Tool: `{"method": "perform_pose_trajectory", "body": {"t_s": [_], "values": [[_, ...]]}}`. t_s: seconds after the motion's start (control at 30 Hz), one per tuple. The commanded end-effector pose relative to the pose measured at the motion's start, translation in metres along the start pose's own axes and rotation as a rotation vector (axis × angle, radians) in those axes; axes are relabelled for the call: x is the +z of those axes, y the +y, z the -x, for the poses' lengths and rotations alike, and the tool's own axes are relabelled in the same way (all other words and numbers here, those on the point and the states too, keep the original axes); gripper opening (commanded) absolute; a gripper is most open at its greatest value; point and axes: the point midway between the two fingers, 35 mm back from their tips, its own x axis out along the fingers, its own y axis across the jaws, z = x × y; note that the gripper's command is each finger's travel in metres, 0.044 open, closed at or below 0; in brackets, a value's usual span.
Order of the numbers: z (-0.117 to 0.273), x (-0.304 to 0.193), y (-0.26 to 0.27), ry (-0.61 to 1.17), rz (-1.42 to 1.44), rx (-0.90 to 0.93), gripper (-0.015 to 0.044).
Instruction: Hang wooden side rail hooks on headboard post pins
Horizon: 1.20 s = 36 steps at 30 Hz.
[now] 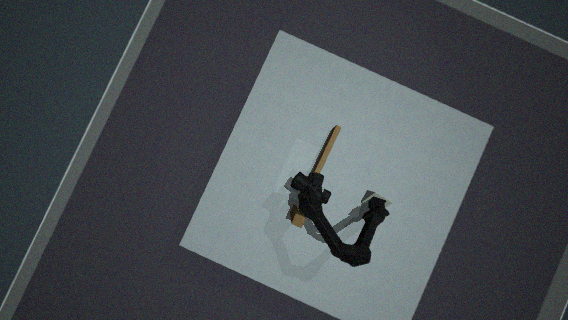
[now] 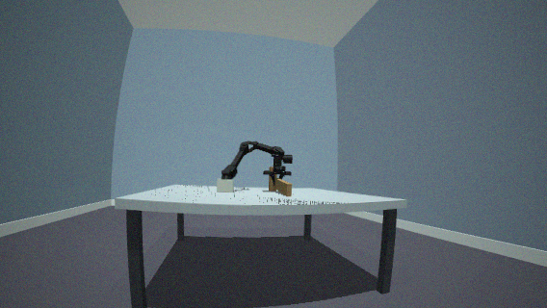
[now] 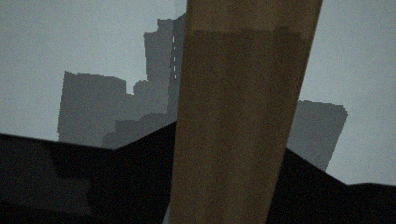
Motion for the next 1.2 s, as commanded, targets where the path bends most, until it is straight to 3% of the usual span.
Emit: {"method": "perform_pose_trajectory", "body": {"t_s": [0.0,1.17], "values": [[0.0014,-0.0002,0.0003,-0.004,-0.001,0.006,0.0000],[0.0029,-0.0041,0.0003,-0.004,-0.001,0.006,0.0000]]}}
